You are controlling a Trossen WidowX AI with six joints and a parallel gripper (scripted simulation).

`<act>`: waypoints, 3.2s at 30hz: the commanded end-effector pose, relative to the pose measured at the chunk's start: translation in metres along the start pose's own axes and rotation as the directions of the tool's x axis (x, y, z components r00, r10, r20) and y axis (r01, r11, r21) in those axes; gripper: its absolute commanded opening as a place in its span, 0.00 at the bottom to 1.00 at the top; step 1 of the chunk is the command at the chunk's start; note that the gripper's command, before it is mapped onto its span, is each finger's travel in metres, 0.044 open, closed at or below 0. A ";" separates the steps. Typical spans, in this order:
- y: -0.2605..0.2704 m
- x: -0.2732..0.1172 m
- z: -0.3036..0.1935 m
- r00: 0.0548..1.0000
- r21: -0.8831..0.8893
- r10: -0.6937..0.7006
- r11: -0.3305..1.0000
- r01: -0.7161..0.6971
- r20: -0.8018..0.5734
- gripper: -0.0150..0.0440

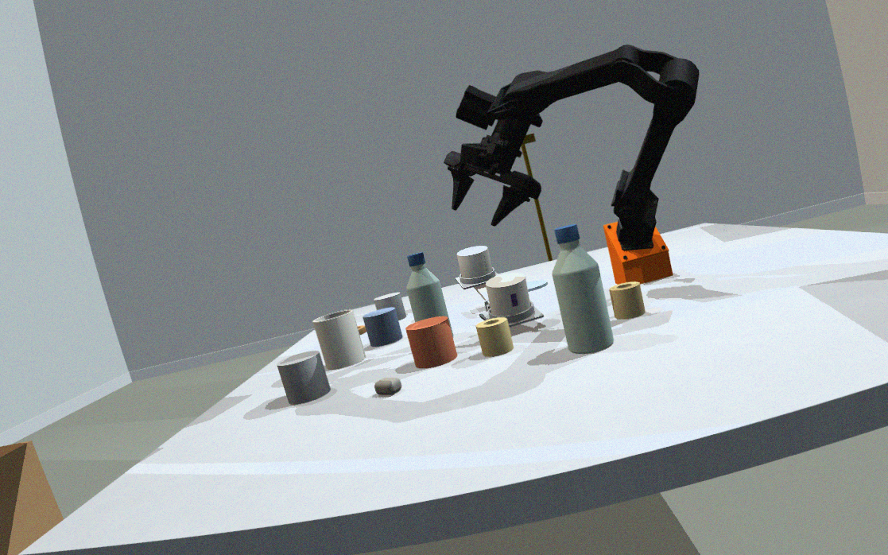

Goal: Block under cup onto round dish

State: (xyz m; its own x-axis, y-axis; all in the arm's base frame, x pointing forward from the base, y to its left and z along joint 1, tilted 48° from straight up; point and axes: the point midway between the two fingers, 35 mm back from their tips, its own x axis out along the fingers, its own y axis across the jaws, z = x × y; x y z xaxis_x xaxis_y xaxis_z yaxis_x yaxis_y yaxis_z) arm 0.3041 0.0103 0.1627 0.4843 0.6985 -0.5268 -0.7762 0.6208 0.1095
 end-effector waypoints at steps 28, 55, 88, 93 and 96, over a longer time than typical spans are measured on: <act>-0.010 -0.084 -0.130 0.990 0.734 -0.045 0.676 -0.066 0.131 1.00; 0.005 -0.011 -0.065 0.949 0.995 0.299 -0.002 0.104 -0.099 1.00; 0.068 0.061 0.002 0.793 0.576 0.484 -0.550 0.604 -0.369 1.00; 0.075 0.072 -0.004 0.793 0.577 0.485 -0.550 0.604 -0.368 1.00; 0.076 0.075 -0.004 0.793 0.577 0.484 -0.550 0.604 -0.369 1.00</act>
State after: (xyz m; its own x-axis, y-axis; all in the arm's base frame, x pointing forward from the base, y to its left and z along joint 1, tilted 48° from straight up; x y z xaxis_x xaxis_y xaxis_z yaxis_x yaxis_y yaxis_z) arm 0.2799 0.1060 0.1287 -0.1453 0.7224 -0.6760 0.9517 0.2889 0.1042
